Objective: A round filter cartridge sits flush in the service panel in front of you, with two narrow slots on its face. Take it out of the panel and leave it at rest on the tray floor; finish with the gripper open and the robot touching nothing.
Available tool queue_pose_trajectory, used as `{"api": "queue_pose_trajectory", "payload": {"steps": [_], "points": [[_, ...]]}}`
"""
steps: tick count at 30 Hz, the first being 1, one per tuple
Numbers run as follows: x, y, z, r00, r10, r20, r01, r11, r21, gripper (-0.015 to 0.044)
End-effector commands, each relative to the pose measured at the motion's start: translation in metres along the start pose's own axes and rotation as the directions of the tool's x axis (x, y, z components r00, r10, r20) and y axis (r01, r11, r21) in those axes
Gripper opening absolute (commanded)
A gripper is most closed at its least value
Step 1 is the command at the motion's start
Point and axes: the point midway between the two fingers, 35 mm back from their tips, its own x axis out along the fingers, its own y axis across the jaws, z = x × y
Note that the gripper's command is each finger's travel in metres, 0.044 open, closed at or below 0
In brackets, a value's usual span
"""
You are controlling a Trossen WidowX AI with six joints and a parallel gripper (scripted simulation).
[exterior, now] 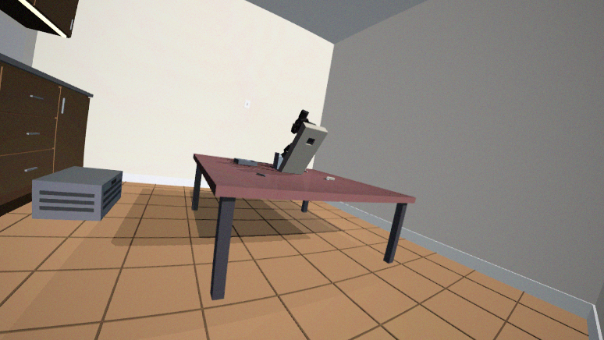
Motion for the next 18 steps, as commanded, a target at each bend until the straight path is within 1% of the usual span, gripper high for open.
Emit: {"api": "queue_pose_trajectory", "payload": {"steps": [1,18], "points": [[0.0054,-0.0013,0.0002,1.0,-0.006,0.007,0.006,1.0,-0.003,0.0098],[0.0082,-0.0014,0.0002,1.0,-0.006,0.007,0.006,1.0,-0.003,0.0098]]}}
